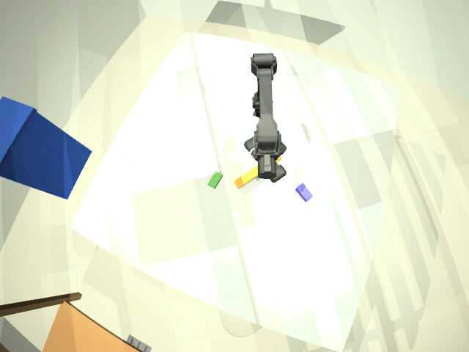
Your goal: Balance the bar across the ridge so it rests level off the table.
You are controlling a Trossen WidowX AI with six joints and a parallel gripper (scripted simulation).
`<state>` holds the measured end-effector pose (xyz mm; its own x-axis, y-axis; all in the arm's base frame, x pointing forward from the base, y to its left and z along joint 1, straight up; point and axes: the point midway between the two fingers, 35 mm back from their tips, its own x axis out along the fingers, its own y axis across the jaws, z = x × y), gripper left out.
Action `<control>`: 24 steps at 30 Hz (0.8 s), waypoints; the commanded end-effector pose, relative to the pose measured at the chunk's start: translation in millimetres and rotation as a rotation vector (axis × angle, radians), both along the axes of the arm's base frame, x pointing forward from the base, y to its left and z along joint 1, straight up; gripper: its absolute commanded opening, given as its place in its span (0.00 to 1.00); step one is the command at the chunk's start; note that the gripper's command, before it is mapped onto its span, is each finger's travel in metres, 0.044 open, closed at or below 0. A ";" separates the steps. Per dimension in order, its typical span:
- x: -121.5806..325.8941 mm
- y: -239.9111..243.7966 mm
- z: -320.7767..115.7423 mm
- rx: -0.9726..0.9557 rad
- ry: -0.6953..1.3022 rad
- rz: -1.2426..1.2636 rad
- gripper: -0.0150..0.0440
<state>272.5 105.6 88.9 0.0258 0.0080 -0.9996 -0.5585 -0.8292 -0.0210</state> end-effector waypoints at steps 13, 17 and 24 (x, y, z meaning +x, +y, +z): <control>0.0 0.0 0.0 0.000 0.000 0.000 0.52; 0.0 0.0 0.0 0.000 0.000 0.000 0.54; 0.0 0.0 0.0 0.000 0.000 0.000 0.54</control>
<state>272.5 105.6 88.9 0.0258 0.0079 -0.9996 -0.5585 -0.8292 -0.0210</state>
